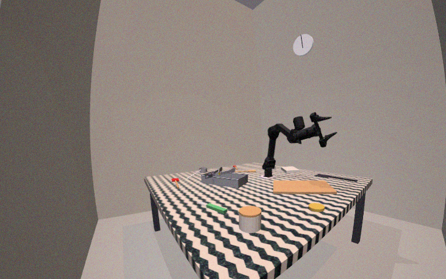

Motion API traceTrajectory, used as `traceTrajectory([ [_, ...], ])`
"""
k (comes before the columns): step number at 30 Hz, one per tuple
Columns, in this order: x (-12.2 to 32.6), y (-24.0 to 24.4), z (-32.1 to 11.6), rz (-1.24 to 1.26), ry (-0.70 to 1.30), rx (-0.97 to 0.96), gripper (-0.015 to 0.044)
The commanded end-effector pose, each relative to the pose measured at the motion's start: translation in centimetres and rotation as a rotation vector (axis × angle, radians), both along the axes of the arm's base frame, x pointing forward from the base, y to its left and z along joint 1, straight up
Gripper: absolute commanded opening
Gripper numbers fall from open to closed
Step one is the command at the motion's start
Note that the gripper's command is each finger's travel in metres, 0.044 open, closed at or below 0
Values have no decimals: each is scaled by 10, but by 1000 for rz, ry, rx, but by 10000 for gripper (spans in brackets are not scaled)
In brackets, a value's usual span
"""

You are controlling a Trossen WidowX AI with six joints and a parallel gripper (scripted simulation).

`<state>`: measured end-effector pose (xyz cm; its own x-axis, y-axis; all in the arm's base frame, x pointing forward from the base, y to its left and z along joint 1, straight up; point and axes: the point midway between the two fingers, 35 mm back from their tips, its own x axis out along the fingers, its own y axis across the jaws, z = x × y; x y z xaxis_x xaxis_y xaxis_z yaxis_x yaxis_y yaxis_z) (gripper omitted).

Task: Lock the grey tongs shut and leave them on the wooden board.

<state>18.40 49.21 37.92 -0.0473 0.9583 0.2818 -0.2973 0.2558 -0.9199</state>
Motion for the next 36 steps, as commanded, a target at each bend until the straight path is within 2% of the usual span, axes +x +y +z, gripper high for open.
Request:
traceTrajectory([
  [1,0,0,0,0,0,0,426],
  [5,17,-6,-5,-23,66,-22,440],
  [9,58,-17,-16,-89,226,-76,440],
  [15,140,-62,-33,-229,601,-113,440],
  [22,234,-136,-68,-445,1171,-61,440],
  [29,301,-234,-108,-680,1755,171,440],
  [36,332,-346,-146,-898,2275,629,440],
])
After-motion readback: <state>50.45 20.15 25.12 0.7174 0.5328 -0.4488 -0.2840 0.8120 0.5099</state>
